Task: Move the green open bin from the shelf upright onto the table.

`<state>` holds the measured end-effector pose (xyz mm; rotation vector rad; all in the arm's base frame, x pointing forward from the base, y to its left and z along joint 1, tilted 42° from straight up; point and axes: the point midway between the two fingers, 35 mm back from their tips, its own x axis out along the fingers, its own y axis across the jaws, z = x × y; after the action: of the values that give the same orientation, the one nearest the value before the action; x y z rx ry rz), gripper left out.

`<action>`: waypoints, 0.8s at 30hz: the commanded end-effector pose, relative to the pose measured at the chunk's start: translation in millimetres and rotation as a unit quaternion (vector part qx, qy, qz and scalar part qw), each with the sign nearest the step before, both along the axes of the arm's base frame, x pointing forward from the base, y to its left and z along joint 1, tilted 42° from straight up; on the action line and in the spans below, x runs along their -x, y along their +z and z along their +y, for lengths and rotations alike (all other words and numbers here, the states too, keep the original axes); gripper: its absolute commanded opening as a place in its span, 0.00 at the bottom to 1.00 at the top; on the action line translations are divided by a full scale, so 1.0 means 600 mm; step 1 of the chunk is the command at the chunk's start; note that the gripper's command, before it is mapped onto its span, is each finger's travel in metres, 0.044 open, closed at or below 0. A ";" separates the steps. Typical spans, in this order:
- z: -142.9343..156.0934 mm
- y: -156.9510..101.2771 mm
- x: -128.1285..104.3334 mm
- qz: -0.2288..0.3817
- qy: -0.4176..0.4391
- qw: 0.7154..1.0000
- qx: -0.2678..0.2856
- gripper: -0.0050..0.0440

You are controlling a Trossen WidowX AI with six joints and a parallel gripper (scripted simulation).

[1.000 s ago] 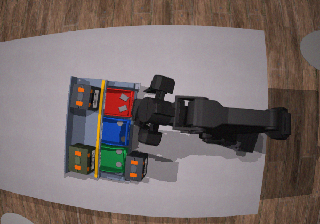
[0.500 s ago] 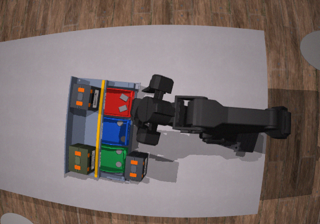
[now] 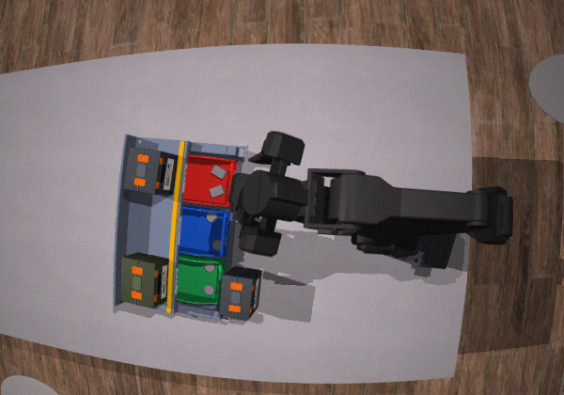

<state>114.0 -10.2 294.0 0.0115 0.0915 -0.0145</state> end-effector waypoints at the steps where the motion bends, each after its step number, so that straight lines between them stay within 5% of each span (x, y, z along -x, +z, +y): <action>1: -0.001 0.003 0.003 -0.077 0.005 0.997 0.002 1.00; 3: -0.001 0.006 0.003 -0.020 0.001 1.000 -0.001 1.00; 7: -0.001 0.004 0.001 -0.077 0.005 0.997 0.002 1.00; 19: -0.001 0.004 0.001 -0.077 0.005 0.997 0.002 1.00; 20: -0.001 0.006 0.001 -0.022 0.001 1.000 -0.001 1.00; 24: -0.001 0.005 0.001 -0.077 0.005 0.997 0.002 1.00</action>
<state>115.7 -9.8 294.6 0.0118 0.0841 -0.0138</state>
